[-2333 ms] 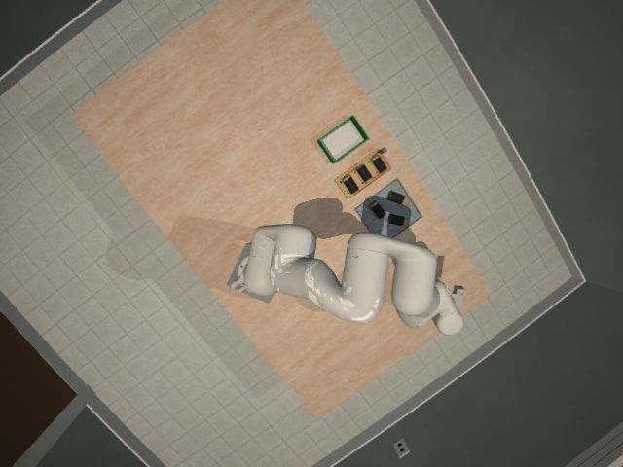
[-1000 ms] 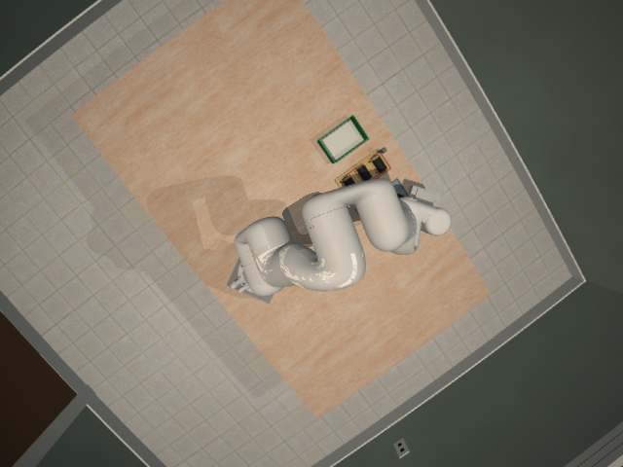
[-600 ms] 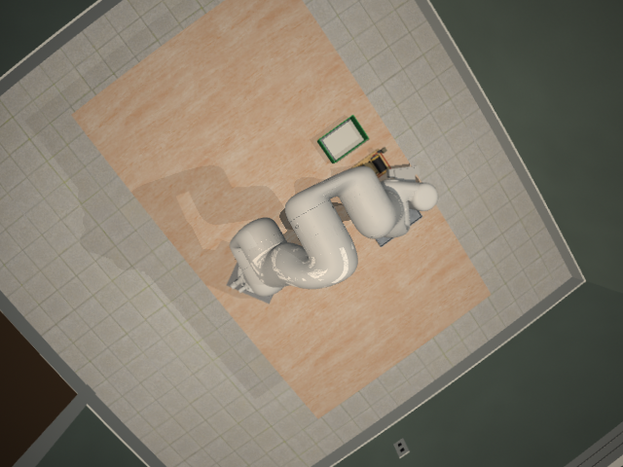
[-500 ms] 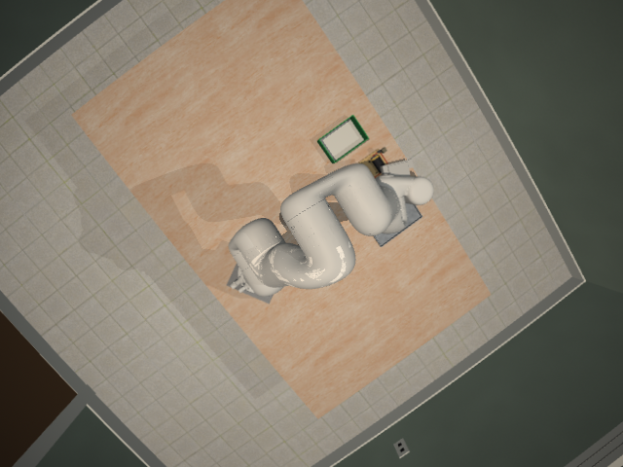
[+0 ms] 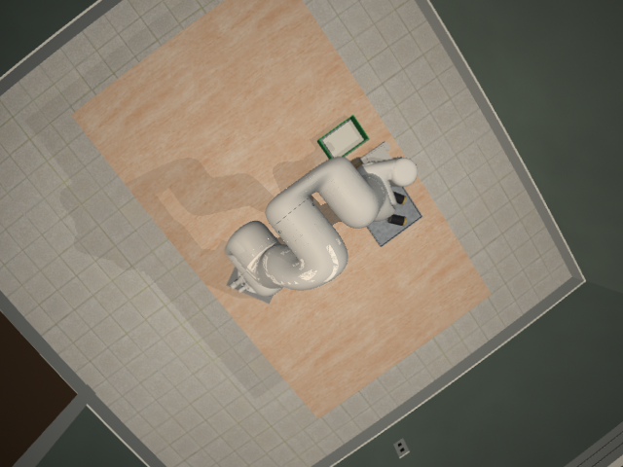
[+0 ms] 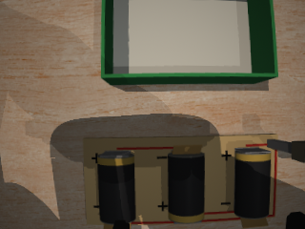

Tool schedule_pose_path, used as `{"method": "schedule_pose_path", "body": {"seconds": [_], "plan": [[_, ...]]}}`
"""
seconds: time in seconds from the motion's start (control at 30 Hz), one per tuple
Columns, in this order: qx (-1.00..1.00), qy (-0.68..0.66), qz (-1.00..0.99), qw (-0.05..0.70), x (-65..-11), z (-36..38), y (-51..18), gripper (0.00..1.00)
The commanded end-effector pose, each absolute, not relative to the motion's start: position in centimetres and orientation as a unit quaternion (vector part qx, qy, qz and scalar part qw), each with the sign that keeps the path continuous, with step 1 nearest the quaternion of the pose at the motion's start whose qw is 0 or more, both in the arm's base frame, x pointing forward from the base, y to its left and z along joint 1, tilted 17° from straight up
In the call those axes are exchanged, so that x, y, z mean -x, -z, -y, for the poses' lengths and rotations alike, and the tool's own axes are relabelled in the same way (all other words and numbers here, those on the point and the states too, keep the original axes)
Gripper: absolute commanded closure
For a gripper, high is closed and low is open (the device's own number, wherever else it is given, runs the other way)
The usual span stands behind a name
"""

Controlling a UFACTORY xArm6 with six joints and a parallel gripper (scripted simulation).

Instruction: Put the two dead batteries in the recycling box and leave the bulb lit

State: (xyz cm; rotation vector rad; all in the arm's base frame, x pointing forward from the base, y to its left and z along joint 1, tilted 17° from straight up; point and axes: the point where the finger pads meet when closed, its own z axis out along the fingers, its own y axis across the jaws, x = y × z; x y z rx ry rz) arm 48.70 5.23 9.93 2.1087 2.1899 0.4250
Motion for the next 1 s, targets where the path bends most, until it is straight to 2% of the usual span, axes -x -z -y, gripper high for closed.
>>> {"method": "schedule_pose_path", "body": {"seconds": [0.0, 0.2, 0.23, 0.37, 0.57, 0.97], "plan": [[-0.683, -0.140, -0.716, 0.038, -48.8, -5.4, -10.1, 0.00], [-0.683, -0.140, -0.716, 0.038, -48.8, -5.4, -10.1, 0.00], [-0.683, -0.140, -0.716, 0.038, -48.7, -5.4, -10.1, 0.49], [-0.683, -0.140, -0.716, 0.039, -48.0, -5.4, -9.9, 0.49], [-0.683, -0.140, -0.716, 0.039, -42.9, -5.2, -8.5, 0.49], [-0.683, -0.140, -0.716, 0.039, -42.6, -5.2, -8.5, 0.49]]}}
